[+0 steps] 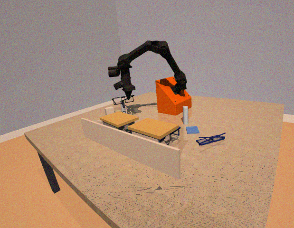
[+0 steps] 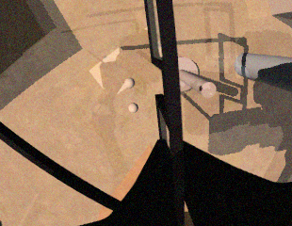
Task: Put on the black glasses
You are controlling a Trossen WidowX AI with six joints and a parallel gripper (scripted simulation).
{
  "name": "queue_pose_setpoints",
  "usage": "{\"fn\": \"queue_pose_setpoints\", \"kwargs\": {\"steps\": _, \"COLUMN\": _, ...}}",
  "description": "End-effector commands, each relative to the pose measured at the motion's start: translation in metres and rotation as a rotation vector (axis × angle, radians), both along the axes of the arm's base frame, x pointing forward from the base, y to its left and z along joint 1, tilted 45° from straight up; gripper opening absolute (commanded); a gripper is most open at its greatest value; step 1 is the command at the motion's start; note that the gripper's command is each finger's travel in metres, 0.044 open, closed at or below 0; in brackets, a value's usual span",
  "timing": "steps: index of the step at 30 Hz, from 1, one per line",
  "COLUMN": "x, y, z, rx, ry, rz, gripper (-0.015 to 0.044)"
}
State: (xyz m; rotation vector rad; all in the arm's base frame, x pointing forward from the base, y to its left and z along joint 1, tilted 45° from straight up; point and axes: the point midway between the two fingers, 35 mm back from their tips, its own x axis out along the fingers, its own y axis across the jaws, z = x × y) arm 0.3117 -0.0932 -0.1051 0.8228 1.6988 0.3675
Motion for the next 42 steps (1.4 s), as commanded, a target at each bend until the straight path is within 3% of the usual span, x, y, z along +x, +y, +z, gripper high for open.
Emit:
{"fn": "queue_pose_setpoints", "kwargs": {"steps": 1, "x": 0.002, "y": -0.003, "z": -0.004, "rx": 0.009, "ry": -0.072, "rz": 0.083, "gripper": 0.0000}}
{"fn": "queue_pose_setpoints", "kwargs": {"steps": 42, "x": 0.032, "y": -0.039, "z": -0.049, "rx": 0.148, "ry": -1.035, "rz": 1.091, "gripper": 0.0000}}
